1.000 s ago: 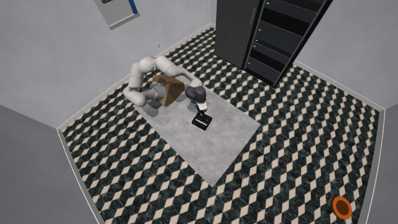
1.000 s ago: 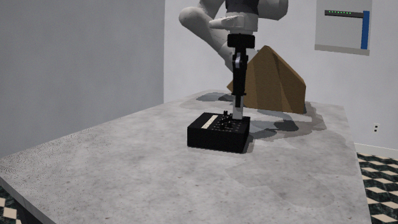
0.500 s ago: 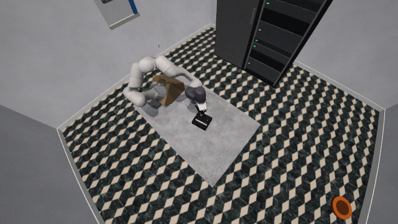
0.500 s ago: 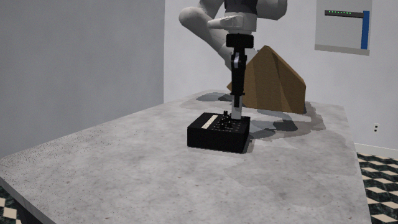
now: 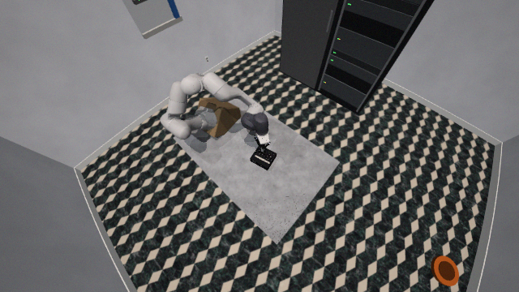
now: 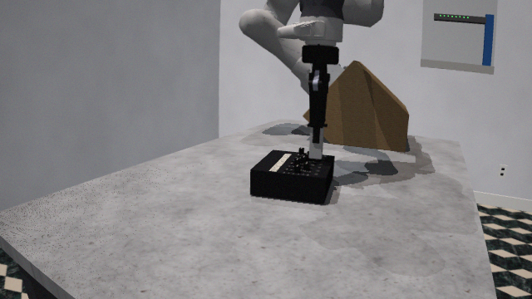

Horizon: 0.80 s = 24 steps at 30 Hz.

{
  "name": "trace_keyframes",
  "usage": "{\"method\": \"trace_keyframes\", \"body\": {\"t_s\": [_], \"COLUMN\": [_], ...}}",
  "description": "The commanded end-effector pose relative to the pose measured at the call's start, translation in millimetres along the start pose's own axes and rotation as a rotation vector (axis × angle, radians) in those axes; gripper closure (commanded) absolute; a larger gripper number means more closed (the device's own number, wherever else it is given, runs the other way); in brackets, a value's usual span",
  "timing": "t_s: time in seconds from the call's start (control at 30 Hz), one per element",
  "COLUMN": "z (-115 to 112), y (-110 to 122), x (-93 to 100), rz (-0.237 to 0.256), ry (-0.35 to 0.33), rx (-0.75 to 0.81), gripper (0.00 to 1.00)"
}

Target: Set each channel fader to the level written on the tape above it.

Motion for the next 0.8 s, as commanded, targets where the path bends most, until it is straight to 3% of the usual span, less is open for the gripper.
{"method": "trace_keyframes", "body": {"t_s": [0.0, 0.77], "z": [3.1, 5.5], "y": [-1.4, -0.9], "x": [0.3, 0.3], "rz": [0.003, 0.003], "ry": [-0.001, -0.001], "rx": [-0.002, -0.002], "gripper": [1.00, 1.00]}}
Point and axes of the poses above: the point where the finger pads meet when closed, its own x axis back along the fingers, its own y axis across the jaws, z = x × y, the point moved 4 cm from there along x, back along the fingers, and after that the axes turned 10 degrees about x, right-handed, at the moved point
